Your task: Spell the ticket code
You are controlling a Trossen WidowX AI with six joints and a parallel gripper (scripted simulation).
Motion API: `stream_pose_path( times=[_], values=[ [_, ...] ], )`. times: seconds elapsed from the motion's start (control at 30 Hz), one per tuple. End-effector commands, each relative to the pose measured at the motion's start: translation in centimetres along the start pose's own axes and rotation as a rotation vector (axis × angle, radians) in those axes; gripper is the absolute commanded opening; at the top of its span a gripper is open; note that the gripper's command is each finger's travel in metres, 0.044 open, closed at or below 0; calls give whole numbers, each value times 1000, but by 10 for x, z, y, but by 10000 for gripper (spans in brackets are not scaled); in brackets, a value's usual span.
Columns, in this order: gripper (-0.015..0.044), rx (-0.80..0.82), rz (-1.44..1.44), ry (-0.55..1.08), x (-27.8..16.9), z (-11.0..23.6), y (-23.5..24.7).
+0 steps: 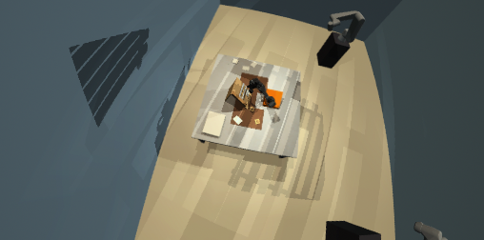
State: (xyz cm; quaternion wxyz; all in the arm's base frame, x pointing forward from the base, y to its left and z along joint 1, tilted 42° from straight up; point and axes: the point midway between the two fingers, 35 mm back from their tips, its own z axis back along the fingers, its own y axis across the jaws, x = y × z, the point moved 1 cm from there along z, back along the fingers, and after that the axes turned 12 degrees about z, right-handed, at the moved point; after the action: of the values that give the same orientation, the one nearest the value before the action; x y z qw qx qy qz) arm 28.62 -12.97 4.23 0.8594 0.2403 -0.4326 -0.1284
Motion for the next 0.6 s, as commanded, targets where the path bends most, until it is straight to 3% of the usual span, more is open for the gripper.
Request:
stream_pose_path(
  times=[0.0,0.13,0.57],
  values=[
    [0,0,0,0,0,0,0],
    [0,-10,-8,47,4,-4,-8],
    [0,28,12,464,20,-20,-42]
  ],
)
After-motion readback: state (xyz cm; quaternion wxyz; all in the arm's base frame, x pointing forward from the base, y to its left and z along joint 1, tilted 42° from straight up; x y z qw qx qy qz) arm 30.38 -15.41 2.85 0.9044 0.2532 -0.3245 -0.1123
